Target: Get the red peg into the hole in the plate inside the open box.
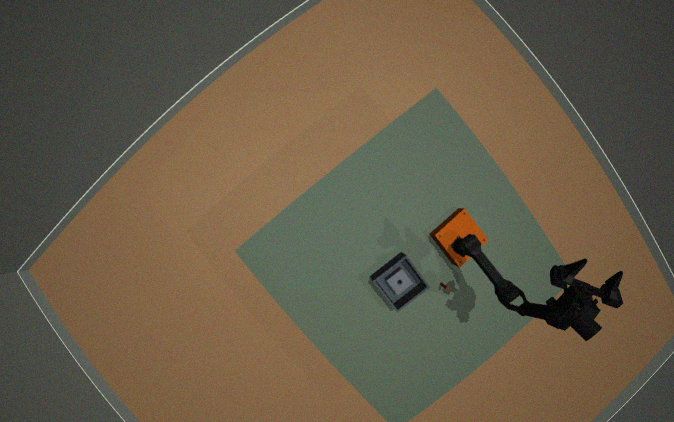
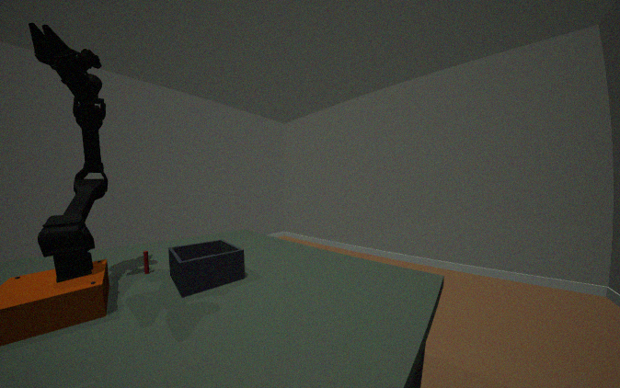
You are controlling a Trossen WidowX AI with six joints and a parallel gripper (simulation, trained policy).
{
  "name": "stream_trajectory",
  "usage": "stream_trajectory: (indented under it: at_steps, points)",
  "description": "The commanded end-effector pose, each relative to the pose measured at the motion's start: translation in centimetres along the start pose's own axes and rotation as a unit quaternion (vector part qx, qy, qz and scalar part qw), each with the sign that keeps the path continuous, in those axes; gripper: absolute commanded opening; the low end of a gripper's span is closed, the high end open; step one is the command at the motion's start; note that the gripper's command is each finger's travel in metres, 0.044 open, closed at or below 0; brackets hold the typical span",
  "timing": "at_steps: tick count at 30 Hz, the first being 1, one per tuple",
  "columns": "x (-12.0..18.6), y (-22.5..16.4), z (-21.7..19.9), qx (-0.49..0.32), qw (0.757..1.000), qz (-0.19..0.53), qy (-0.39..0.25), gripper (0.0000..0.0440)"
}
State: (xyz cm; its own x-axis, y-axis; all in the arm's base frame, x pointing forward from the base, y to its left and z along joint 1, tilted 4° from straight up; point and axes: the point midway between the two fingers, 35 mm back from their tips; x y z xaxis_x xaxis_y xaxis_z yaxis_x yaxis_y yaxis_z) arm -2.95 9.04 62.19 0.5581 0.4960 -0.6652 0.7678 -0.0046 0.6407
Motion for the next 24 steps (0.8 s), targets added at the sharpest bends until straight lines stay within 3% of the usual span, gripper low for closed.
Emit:
stream_trajectory:
  at_steps: [1,12,24]
  points:
    - [-1.7,-1.8,3.1,-0.006,0.998,0.032,0.051,0.044]
    - [-4.7,-7.1,13.3,-0.017,0.969,0.126,0.213,0.044]
    - [-3.7,-11.7,24.3,-0.012,0.898,0.222,0.38,0.044]
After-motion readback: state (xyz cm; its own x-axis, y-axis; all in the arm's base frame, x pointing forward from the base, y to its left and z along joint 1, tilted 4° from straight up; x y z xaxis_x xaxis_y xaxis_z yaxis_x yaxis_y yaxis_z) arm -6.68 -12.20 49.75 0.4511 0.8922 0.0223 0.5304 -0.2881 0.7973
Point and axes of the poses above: the point midway between the two fingers, 35 mm back from their tips, its own x axis back along the fingers, its own z axis across the jaws, y = z × x, and after that the axes turned 1 degree about -x, right-handed
